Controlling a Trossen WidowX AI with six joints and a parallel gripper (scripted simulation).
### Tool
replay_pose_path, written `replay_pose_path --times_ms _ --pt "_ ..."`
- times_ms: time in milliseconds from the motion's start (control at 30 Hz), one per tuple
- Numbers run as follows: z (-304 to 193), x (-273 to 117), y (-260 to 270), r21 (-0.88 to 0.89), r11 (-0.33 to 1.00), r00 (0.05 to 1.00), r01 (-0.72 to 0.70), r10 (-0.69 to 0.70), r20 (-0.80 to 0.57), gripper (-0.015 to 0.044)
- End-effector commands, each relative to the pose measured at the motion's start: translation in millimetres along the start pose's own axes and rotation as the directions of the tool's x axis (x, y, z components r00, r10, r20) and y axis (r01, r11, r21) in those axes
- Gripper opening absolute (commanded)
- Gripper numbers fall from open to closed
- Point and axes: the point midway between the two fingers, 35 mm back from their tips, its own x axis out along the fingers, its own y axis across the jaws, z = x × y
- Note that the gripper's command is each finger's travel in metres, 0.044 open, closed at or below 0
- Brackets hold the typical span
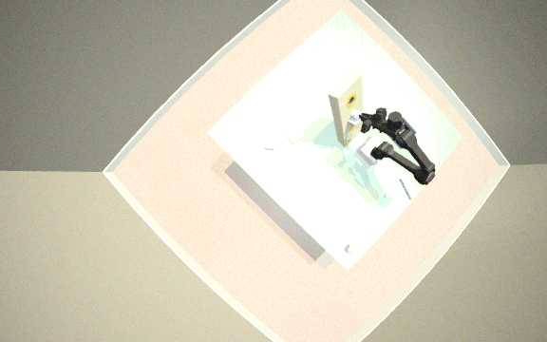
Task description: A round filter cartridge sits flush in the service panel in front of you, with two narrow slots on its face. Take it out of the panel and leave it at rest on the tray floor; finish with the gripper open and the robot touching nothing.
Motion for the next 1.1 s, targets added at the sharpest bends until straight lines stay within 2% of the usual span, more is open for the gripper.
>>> replay_pose_path --times_ms 0,100,333,467,833,900,967,1067 --pt "-0.5 -0.1 0.0 -0.001 1.0 1.0 -0.003 0.003 0.004 0.0112" --pt "-2.5 -0.2 -0.2 -0.006 1.0 1.0 -0.01 0.01 0.012 0.0112" --pt "60.7 -10.1 26.5 -0.006 1.0 1.0 -0.011 0.011 0.014 0.0112" --pt "67.2 -10.5 29.3 -0.006 1.0 1.0 -0.011 0.011 0.014 0.0112" --pt "124.7 -58.9 53.0 -0.004 1.0 0.999 -0.015 0.015 0.031 0.0401" --pt "115.3 -53.6 49.1 -0.035 0.999 1.0 -0.001 0.001 -0.004 0.0349" --pt "88.6 -40.7 38.1 -0.126 0.992 0.994 0.026 -0.038 -0.099 0.0305" --pt "42.9 -25.2 19.5 -0.277 0.96 0.961 0.03 -0.103 -0.255 0.0305"
